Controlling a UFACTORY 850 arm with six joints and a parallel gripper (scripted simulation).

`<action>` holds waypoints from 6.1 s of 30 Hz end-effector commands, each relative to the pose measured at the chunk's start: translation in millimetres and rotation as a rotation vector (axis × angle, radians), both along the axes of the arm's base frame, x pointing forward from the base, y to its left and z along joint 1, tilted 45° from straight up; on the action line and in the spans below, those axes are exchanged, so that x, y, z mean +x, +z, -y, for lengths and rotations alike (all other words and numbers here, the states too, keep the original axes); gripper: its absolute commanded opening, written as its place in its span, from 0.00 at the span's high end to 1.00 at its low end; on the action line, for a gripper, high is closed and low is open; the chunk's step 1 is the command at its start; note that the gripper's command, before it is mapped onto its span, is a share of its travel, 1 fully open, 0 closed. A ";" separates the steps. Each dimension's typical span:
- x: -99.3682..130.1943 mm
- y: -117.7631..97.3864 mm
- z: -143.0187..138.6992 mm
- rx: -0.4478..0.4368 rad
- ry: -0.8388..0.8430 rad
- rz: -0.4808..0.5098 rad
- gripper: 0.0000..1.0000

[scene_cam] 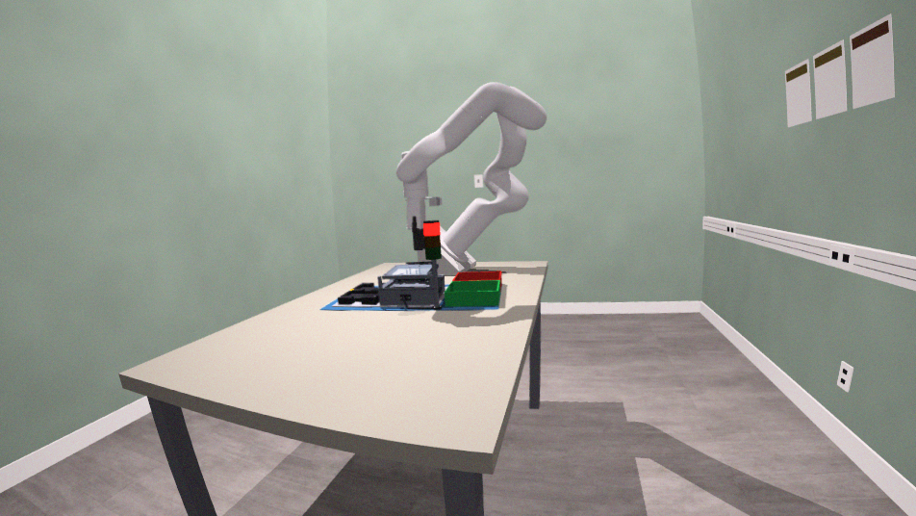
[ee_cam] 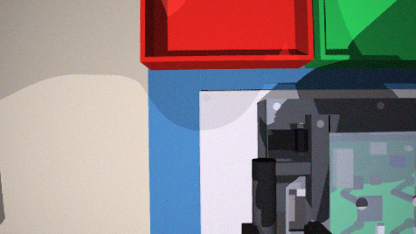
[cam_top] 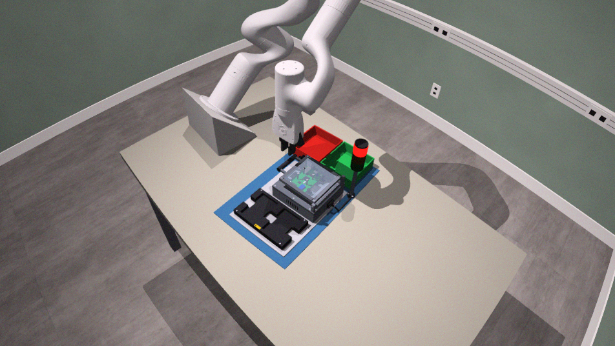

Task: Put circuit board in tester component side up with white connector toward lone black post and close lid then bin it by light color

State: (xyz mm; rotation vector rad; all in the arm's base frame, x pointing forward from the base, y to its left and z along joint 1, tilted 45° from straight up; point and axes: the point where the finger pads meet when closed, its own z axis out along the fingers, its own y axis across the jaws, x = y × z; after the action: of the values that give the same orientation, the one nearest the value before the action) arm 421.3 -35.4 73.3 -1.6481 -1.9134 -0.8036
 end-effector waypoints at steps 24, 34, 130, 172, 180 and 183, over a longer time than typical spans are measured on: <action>1.6 -15.8 -7.2 0.000 0.000 0.002 0.72; 1.7 -20.1 -11.4 0.000 0.000 0.002 0.72; 3.0 -49.7 -40.6 0.000 0.000 0.002 1.00; 13.2 -8.0 -1.6 0.000 0.000 0.002 1.00; 15.8 -1.8 4.0 0.000 0.000 0.002 1.00; 15.8 -1.8 4.0 0.000 0.000 0.002 1.00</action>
State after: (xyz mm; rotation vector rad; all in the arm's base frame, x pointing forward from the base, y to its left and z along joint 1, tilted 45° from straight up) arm 436.3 -38.5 70.7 -1.6475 -1.9137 -0.8037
